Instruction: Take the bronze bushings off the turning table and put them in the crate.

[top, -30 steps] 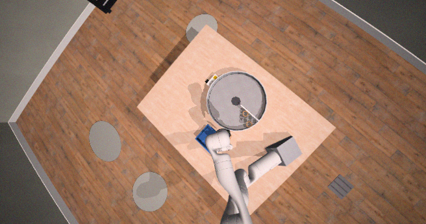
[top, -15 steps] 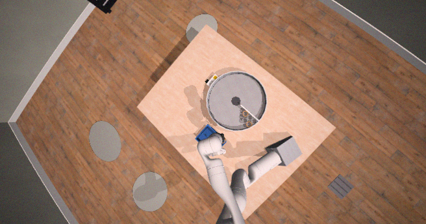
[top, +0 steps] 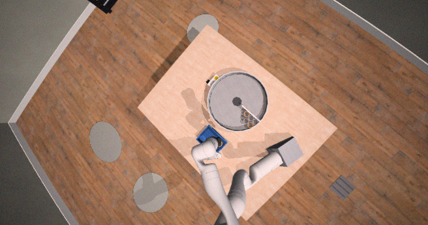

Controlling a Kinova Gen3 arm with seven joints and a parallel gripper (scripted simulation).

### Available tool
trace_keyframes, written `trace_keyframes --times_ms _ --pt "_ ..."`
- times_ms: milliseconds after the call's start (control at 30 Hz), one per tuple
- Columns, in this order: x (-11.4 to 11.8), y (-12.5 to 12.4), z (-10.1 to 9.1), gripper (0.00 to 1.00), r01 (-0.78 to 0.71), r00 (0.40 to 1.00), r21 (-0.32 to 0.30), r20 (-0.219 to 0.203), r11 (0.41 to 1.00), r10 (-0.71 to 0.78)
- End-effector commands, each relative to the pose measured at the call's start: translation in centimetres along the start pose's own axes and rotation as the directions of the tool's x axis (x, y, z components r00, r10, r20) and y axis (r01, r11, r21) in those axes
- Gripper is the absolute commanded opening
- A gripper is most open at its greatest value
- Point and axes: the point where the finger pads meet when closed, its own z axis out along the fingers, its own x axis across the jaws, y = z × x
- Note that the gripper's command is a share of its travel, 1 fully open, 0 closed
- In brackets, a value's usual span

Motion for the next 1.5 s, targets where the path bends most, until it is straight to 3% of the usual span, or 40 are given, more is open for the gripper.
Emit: trace_keyframes --times_ms 0,33,433,600,1000,1167,1467 --pt "2.1 -0.9 0.0 0.00 0.007 1.000 -0.009 0.018 1.000 -0.007" --pt "3.2 -1.3 0.1 0.00 0.007 1.000 -0.009 0.018 1.000 -0.007" --pt "3.2 -1.3 0.1 0.00 0.007 1.000 -0.009 0.018 1.000 -0.007" --pt "3.1 -1.3 3.1 0.00 0.007 1.000 -0.009 0.018 1.000 -0.007" --pt "3.1 -1.3 3.1 0.00 0.007 1.000 -0.009 0.018 1.000 -0.007" --pt "3.1 -1.2 6.0 0.00 0.006 1.000 -0.010 0.018 1.000 -0.006" --pt "3.1 -1.2 6.0 0.00 0.006 1.000 -0.010 0.018 1.000 -0.006"
